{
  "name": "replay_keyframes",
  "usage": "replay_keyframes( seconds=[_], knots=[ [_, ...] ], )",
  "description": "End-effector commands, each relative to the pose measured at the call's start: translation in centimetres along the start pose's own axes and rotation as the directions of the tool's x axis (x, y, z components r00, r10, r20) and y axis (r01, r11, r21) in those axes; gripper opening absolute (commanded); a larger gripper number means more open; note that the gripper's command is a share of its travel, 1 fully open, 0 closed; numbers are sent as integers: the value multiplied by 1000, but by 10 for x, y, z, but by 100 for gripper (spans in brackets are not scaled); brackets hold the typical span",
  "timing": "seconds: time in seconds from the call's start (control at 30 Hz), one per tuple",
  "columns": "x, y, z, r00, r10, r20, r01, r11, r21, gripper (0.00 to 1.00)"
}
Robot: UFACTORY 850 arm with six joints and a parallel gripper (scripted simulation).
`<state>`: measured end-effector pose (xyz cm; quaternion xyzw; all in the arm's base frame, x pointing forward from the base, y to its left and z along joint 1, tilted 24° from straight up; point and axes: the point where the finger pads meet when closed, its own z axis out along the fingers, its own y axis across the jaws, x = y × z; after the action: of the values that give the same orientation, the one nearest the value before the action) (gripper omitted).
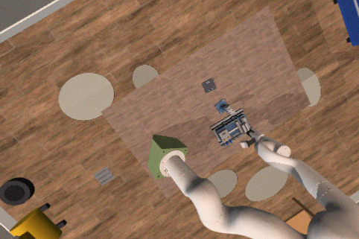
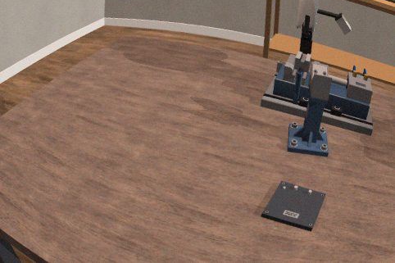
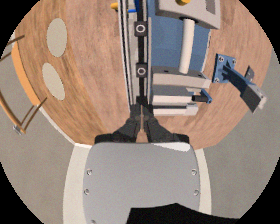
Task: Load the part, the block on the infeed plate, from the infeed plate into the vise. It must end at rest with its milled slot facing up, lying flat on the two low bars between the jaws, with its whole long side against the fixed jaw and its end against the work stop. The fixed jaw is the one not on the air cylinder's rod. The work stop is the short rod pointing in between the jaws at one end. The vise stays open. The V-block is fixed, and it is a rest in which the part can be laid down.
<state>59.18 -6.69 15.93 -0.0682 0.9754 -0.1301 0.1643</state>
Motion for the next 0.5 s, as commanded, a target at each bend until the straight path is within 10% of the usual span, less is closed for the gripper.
replay_keyframes(
  seconds=[0.0, 0.47],
  knots=[
    [-1, 0, 0, 1000, 0, 2, 0, 1000, 0, 0],
    [-1, 0, 1, 1000, 0, 2, 0, 1000, 0, 0]
  ],
)
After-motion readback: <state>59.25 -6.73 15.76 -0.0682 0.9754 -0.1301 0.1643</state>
